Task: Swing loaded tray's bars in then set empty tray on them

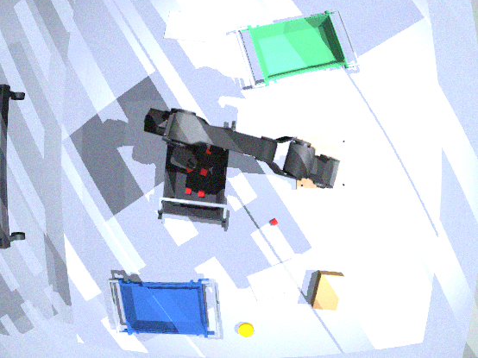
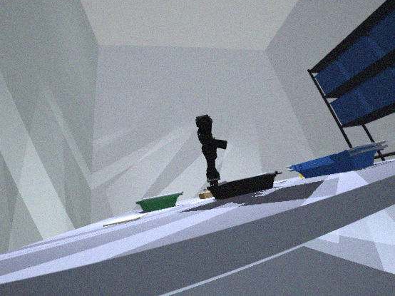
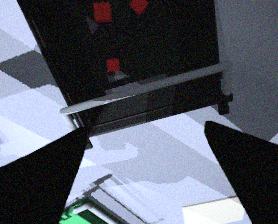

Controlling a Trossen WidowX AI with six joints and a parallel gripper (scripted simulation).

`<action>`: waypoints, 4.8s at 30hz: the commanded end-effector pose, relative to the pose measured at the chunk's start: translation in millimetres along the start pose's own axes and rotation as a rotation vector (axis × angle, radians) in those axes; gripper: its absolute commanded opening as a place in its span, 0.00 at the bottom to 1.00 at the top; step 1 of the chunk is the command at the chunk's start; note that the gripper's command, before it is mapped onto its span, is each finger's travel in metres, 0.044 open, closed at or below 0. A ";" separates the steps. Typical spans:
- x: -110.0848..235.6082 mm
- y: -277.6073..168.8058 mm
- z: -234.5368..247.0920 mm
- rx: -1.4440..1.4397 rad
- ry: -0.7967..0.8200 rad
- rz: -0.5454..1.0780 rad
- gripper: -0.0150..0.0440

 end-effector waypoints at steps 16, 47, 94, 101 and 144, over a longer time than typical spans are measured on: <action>-14.7 -191.7 36.1 -1.962 -0.010 0.009 1.00; -31.9 -327.7 171.9 -4.105 -0.070 0.008 1.00; -114.8 -329.7 172.6 -4.105 -0.070 0.009 0.75; -114.8 -329.7 172.6 -4.105 -0.070 0.009 0.62; -38.8 -328.5 170.7 -4.105 -0.070 0.008 0.25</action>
Point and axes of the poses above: the point midway between the two fingers, 35 mm back from their tips, its own x axis back along the fingers, its own z axis across the jaws, y = z × x, the point moved 6 cm from there along x, back along the fingers, and after that the axes turned 11 degrees about -x, right-handed, at the moved point
